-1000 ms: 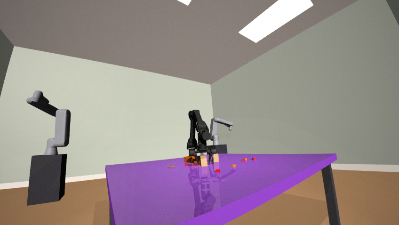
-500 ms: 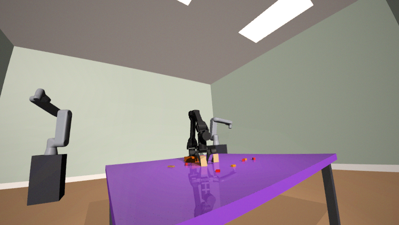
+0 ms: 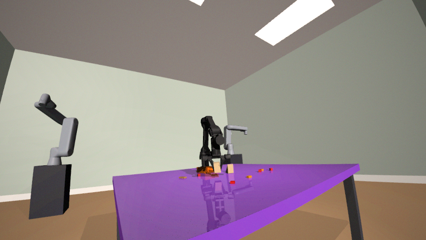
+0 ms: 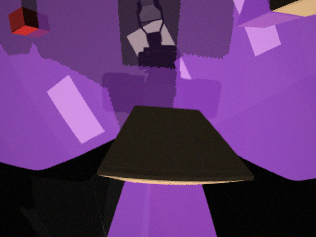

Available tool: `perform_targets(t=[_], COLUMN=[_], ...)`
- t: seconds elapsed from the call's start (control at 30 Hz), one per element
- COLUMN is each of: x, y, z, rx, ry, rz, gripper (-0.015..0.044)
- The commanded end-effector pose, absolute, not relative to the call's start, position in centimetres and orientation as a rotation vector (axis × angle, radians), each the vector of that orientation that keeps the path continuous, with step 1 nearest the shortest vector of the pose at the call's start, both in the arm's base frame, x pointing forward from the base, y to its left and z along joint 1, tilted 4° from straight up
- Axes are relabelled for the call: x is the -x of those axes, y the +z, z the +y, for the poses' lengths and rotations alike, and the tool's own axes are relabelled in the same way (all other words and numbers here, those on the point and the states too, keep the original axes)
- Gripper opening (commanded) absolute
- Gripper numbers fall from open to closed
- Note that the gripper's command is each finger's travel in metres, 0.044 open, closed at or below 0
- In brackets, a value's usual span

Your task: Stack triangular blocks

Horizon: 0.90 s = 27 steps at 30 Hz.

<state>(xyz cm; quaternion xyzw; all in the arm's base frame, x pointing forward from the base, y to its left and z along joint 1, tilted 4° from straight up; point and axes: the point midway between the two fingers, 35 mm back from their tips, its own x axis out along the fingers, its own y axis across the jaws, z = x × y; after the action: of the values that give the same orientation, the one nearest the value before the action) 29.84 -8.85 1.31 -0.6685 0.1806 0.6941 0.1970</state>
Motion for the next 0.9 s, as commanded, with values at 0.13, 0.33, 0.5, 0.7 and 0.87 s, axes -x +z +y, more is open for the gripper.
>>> perform_targets(t=[0.13, 0.33, 0.5, 0.7, 0.87], x=[-29.86, -29.86, -29.86, -29.86, -29.87], y=[1.26, 1.26, 1.26, 1.26, 1.26], z=[-8.85, -8.85, -8.86, -8.86, -8.86], rx=[1.858, 1.799, 1.698, 1.58, 1.477], ry=[1.927, 1.869, 1.77, 1.653, 1.55], rz=[0.528, 0.609, 0.734, 0.865, 0.966], gripper=[0.0, 0.0, 0.0, 0.0, 0.0])
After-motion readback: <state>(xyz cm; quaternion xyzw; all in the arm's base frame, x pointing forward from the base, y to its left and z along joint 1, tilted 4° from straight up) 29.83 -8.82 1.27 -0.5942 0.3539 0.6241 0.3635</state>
